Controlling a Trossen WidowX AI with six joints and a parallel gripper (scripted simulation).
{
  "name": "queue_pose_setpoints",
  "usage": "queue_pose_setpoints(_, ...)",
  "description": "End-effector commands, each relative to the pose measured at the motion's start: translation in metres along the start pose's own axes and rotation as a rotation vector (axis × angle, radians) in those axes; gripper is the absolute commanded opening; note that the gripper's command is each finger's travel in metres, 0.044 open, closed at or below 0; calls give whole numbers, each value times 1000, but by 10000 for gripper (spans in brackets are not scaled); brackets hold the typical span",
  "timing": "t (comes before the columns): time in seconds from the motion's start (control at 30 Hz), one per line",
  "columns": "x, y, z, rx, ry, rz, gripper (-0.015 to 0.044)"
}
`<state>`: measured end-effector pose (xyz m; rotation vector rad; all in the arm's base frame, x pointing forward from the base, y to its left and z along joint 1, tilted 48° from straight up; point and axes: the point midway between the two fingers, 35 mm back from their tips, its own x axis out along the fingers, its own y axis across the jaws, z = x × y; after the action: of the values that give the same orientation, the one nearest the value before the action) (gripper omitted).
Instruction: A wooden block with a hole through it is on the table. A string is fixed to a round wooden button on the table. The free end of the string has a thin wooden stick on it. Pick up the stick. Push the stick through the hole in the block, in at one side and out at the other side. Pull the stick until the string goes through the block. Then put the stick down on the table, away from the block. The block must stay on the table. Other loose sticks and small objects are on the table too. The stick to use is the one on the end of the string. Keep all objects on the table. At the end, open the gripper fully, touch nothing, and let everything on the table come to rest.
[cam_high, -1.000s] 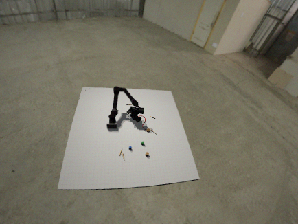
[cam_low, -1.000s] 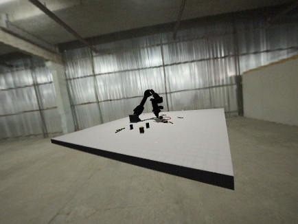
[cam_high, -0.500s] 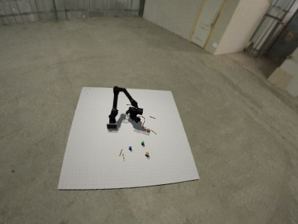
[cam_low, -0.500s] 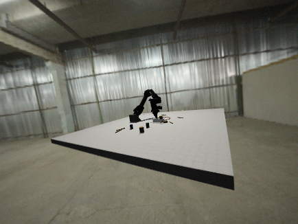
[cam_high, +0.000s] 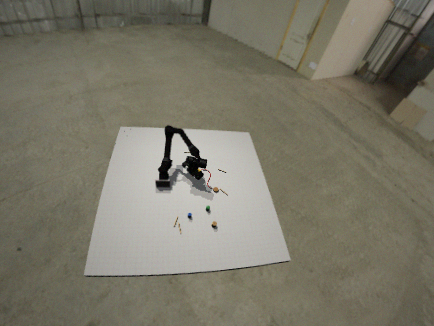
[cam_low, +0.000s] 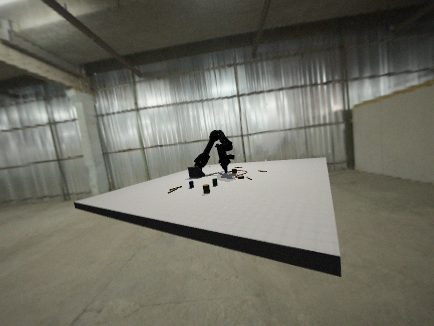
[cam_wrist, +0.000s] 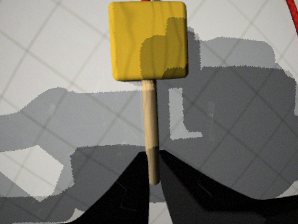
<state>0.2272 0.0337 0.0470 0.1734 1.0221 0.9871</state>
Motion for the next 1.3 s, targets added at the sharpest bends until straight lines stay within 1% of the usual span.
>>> queue_pose_setpoints(0.0, 1, 1, -6, 0, 6, 1, 0)
queue_pose_setpoints(1.27, -2, 2, -39, 0, 8, -18, 0)
